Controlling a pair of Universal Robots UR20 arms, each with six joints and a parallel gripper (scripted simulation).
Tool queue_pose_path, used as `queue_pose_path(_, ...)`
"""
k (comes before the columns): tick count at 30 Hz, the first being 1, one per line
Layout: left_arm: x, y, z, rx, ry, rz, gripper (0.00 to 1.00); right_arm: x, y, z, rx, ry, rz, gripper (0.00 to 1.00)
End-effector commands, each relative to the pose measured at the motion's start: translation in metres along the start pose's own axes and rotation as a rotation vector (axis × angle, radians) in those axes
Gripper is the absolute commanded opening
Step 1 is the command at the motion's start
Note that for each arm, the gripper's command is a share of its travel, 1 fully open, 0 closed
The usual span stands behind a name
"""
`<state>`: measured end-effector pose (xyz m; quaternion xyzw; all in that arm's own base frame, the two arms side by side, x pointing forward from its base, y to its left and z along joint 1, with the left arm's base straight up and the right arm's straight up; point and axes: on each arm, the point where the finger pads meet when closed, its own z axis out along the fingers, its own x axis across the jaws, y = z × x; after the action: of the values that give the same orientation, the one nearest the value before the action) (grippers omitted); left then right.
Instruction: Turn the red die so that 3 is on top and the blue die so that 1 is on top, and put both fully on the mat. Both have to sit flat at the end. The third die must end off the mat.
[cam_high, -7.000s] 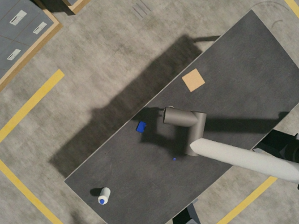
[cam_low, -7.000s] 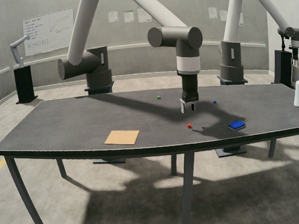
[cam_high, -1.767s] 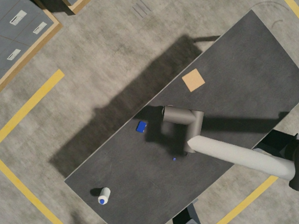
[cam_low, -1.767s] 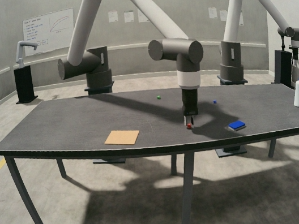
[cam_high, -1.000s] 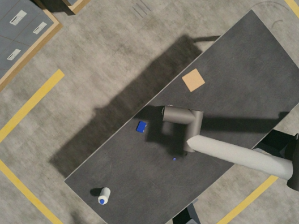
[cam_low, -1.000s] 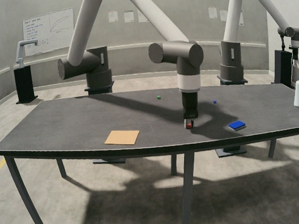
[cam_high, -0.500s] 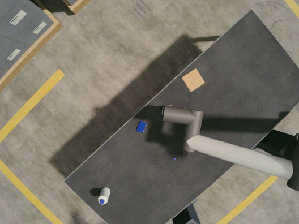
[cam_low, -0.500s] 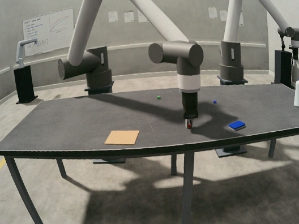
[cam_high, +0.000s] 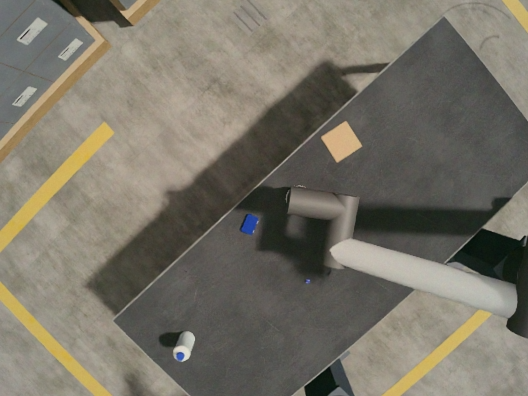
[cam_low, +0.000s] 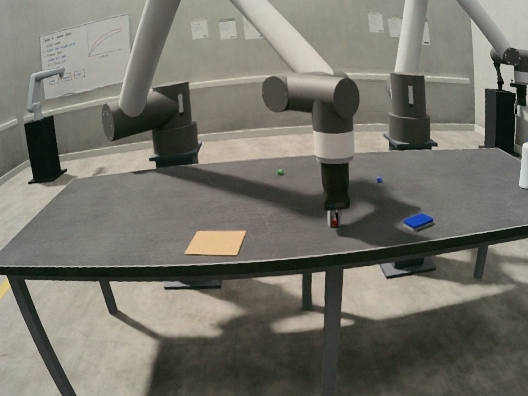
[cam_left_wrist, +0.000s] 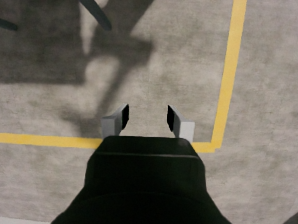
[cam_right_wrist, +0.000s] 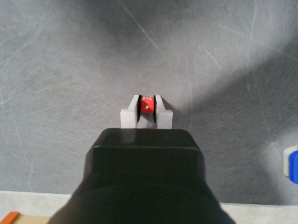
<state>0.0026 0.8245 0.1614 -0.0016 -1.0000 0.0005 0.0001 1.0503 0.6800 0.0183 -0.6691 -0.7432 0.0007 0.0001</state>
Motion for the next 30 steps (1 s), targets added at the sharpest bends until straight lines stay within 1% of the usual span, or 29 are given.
queue_pose_path(1,0.0,0.0,-0.001,-0.001,0.0,0.0,1.0,0.0,0.001,-0.001,-0.001,0.001,0.0,0.34)
queue_pose_path(17,0.0,0.0,-0.001,-0.001,0.0,0.0,1.0,0.0,0.001,-0.001,-0.001,0.001,0.0,0.34)
queue_pose_path(20,0.0,0.0,-0.001,-0.001,0.0,0.0,1.0,0.0,0.001,-0.005,-0.001,0.001,0.0,0.34)
queue_pose_path(24,0.0,0.0,-0.001,-0.001,0.0,0.0,1.0,0.0,0.0,-0.021,-0.001,0.001,0.0,0.34)
queue_pose_path(30,0.0,0.0,-0.001,-0.001,0.0,0.0,1.0,0.0,0.0,-0.065,-0.001,0.001,0.0,0.34)
